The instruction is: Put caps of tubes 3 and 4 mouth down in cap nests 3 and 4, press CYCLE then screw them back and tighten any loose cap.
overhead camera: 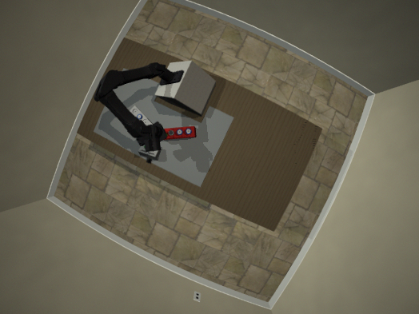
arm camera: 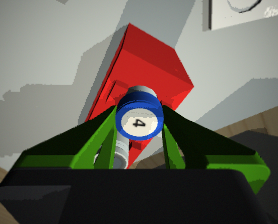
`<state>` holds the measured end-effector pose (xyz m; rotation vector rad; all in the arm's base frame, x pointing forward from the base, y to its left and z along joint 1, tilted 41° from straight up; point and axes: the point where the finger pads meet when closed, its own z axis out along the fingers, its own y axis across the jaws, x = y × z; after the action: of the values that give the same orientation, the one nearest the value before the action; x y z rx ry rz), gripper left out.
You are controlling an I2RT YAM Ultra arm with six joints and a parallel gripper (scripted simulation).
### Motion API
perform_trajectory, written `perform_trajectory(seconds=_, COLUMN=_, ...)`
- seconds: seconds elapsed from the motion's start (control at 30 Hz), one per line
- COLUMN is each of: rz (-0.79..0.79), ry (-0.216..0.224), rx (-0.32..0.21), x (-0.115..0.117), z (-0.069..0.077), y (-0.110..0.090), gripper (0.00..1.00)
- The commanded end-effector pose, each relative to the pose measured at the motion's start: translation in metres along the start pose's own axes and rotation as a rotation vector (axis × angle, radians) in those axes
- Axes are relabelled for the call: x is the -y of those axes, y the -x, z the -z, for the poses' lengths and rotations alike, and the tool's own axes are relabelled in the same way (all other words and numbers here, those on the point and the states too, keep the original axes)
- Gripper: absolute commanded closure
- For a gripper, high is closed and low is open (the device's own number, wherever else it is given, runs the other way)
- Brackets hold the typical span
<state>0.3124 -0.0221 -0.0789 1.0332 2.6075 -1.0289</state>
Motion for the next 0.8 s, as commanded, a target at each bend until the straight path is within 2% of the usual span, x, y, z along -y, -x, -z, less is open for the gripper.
perform_trajectory(seconds=0.0, rz=0.255, ry=0.005, rx=0.013, x=-0.0016, z=0.0031, y=0.0021, gripper=1.0)
perform_trajectory(seconds=0.17, rz=0.505, ry=0.003, rx=0.013, x=-0.0016, z=0.0033, y=0.0021, gripper=1.0)
perform_trajectory(seconds=0.23, rz=0.505, ry=0.003, rx=0.013, x=-0.0016, z=0.0033, y=0.0021, gripper=1.0)
perform_trajectory(seconds=0.73, rz=1.255, ry=-0.002, rx=0.014, x=-0.0016, z=0.0037, y=0.0021, gripper=1.0)
perform_trajectory(seconds=0.77, rz=1.255, ry=-0.002, rx=0.014, x=-0.0016, z=0.0037, y=0.0021, gripper=1.0)
